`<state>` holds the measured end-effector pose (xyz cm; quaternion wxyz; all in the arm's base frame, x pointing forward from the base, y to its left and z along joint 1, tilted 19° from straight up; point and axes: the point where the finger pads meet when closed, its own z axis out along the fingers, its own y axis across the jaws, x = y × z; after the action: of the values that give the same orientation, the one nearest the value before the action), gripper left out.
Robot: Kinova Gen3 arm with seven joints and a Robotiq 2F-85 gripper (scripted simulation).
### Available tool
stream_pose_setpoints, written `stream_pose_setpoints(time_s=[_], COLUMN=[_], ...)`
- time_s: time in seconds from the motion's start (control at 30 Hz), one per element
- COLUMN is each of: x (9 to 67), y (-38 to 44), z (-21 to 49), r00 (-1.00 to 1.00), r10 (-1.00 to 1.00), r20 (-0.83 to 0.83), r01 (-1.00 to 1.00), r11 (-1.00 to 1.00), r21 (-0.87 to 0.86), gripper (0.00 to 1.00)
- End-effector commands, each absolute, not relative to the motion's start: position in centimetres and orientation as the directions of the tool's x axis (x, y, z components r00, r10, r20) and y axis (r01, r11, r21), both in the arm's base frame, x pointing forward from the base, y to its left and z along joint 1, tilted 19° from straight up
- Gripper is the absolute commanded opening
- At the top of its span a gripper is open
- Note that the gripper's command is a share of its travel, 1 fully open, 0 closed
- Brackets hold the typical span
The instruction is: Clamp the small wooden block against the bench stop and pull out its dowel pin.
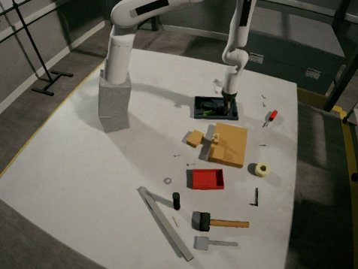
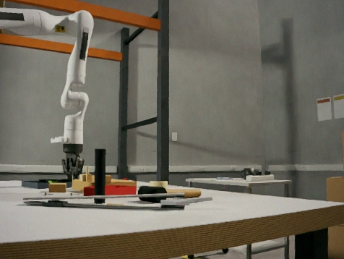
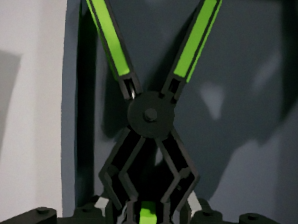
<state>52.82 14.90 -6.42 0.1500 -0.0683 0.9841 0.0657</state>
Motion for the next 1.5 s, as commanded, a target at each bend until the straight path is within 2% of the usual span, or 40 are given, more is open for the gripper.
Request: stream_pose_setpoints(time_s=[0.0,0.2,0.23,0.4,0.43,0.67,0.7,0.87,0.9,1.07,1.1,1.47], x=[52.86,52.83,52.83,52.81,52.8,52.79,52.79,52.79,52.79,52.79,52.79,52.79], y=[14.89,14.88,14.88,14.87,14.87,14.86,14.86,14.86,14.86,14.86,14.86,14.86], z=[-6.32,-6.23,-6.23,-6.16,-6.15,-6.12,-6.12,-6.12,-6.12,-6.1,-6.1,-6.11], r00=[-0.945,-0.945,-0.945,-0.945,-0.945,-0.945,-0.945,-0.945,-0.945,-0.945,-0.945,-0.945], r10=[-0.115,-0.115,-0.115,-0.115,-0.115,-0.115,-0.115,-0.115,-0.115,-0.115,-0.115,-0.115], r20=[-0.305,-0.305,-0.305,-0.305,-0.305,-0.305,-0.305,-0.305,-0.305,-0.305,-0.305,-0.305], r01=[-0.154,-0.154,-0.154,-0.154,-0.154,-0.154,-0.154,-0.154,-0.154,-0.154,-0.154,-0.154], r11=[0.982,0.982,0.982,0.982,0.982,0.982,0.982,0.982,0.982,0.982,0.982,0.982], r21=[0.109,0.109,0.109,0.109,0.109,0.109,0.109,0.109,0.109,0.109,0.109,0.109], gripper=[0.4,0.4,0.34,0.34,0.28,0.28,0.22,0.22,0.16,0.16,0.1,0.1])
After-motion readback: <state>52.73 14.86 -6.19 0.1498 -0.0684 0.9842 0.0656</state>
